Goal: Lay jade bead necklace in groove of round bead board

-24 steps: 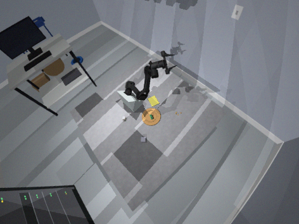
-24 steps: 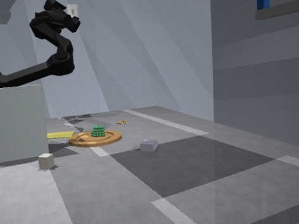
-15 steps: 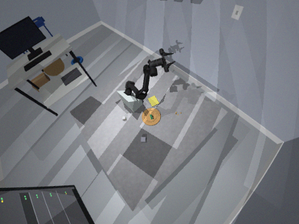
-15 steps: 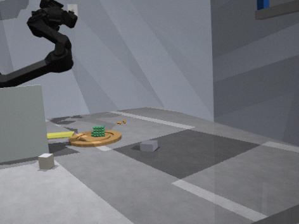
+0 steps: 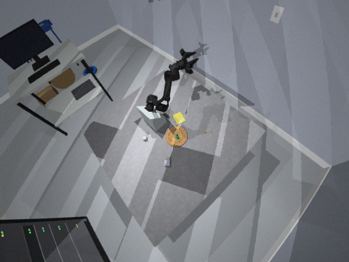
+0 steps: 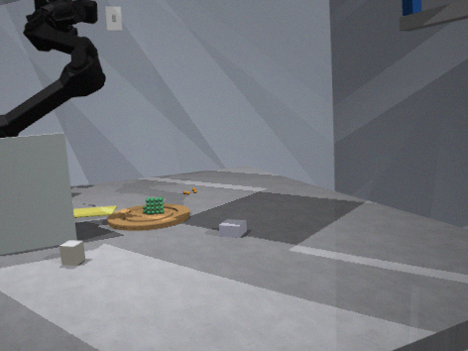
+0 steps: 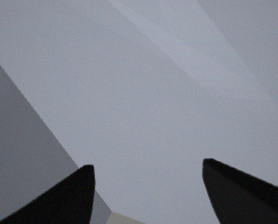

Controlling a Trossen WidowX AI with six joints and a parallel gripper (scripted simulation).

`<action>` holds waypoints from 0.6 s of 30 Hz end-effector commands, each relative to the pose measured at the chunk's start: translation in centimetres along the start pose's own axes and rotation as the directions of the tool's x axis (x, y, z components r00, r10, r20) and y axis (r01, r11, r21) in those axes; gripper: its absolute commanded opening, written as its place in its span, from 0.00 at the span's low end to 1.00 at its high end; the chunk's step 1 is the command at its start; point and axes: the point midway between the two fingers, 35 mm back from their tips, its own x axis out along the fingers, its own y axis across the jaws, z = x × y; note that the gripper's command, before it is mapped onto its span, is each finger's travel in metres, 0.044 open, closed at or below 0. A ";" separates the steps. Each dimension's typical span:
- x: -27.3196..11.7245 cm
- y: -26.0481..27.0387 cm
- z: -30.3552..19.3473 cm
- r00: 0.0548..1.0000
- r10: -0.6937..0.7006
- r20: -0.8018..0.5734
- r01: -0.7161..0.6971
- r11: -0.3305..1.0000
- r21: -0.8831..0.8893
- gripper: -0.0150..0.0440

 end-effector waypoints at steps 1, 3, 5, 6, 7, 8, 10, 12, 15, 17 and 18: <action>-0.5 -3.3 -0.5 0.997 -0.069 -0.033 0.064 0.988 -0.140 0.68; -0.7 -4.6 -0.7 0.995 -0.095 -0.043 0.085 0.977 -0.194 0.68; -0.9 -5.8 -0.8 0.991 -0.121 -0.051 0.105 0.963 -0.248 0.68; -1.0 -6.4 -0.8 0.989 -0.135 -0.055 0.115 0.955 -0.274 0.68; -1.1 -7.1 -0.8 0.987 -0.148 -0.058 0.124 0.946 -0.300 0.68; -1.2 -7.7 -0.7 0.985 -0.161 -0.060 0.133 0.936 -0.326 0.68; -1.4 -8.9 -0.6 0.980 -0.187 -0.063 0.150 0.914 -0.378 0.68; -1.7 -10.1 -0.5 0.975 -0.213 -0.064 0.166 0.889 -0.428 0.68; -2.0 -11.8 -0.1 0.966 -0.252 -0.062 0.188 0.845 -0.500 0.68; -2.2 -12.9 0.3 0.959 -0.277 -0.058 0.201 0.813 -0.547 0.68; -2.4 -13.5 0.5 0.956 -0.289 -0.056 0.208 0.796 -0.569 0.68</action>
